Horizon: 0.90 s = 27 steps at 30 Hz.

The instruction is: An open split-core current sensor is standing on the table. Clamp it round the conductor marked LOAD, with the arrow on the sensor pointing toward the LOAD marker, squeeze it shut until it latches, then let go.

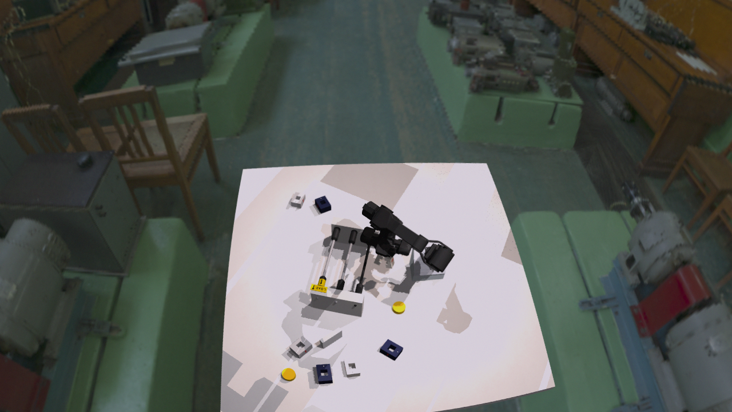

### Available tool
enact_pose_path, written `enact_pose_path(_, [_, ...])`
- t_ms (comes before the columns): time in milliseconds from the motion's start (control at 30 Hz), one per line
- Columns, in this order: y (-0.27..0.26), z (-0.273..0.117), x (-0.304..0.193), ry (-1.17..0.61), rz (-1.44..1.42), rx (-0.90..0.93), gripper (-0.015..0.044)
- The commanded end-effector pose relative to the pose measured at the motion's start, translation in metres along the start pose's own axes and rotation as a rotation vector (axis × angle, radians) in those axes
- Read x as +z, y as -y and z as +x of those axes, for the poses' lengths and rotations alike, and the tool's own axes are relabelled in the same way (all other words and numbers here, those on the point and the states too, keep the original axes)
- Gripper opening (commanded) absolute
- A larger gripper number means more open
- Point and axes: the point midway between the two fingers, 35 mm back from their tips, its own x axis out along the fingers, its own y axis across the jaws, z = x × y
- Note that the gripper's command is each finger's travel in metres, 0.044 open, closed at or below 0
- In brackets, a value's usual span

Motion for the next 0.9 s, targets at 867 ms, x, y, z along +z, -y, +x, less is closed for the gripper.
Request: enact_pose_path(867, [0.030,-0.044,0.001,0.007,0.497,-0.053,0.0000])
